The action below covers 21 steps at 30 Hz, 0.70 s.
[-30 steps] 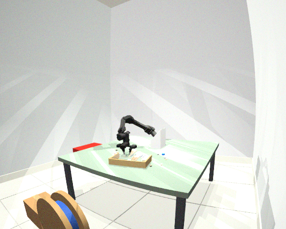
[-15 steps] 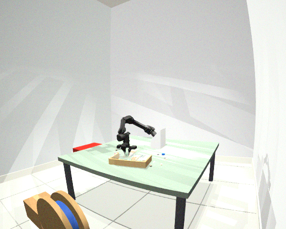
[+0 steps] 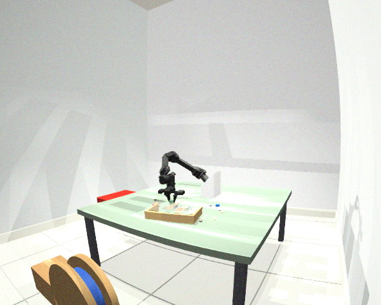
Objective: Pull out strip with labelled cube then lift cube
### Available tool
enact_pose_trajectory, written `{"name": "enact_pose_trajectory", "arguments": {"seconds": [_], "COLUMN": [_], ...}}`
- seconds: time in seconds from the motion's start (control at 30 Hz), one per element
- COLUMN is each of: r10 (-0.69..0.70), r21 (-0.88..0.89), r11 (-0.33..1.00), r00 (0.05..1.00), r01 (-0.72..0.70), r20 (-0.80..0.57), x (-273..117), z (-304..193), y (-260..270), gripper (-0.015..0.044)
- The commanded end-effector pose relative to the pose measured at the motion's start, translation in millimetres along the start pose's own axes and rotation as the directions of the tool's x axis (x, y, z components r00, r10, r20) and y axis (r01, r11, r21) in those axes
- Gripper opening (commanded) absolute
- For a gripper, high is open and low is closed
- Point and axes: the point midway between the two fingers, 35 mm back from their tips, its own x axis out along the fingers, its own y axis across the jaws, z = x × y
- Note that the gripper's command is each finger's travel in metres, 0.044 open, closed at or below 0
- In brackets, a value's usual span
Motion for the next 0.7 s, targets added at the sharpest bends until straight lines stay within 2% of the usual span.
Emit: {"name": "enact_pose_trajectory", "arguments": {"seconds": [0.0, 0.67], "r10": [-0.002, -0.001], "r21": [-0.003, -0.008], "r11": [1.000, 1.000], "r00": [1.000, 1.000], "r01": [0.002, 0.001], "r20": [-0.003, -0.005], "x": [-10.0, -21.6], "z": [-14.1, -67.5], "y": [6.6, 30.4], "gripper": [0.0000, 0.0000]}}
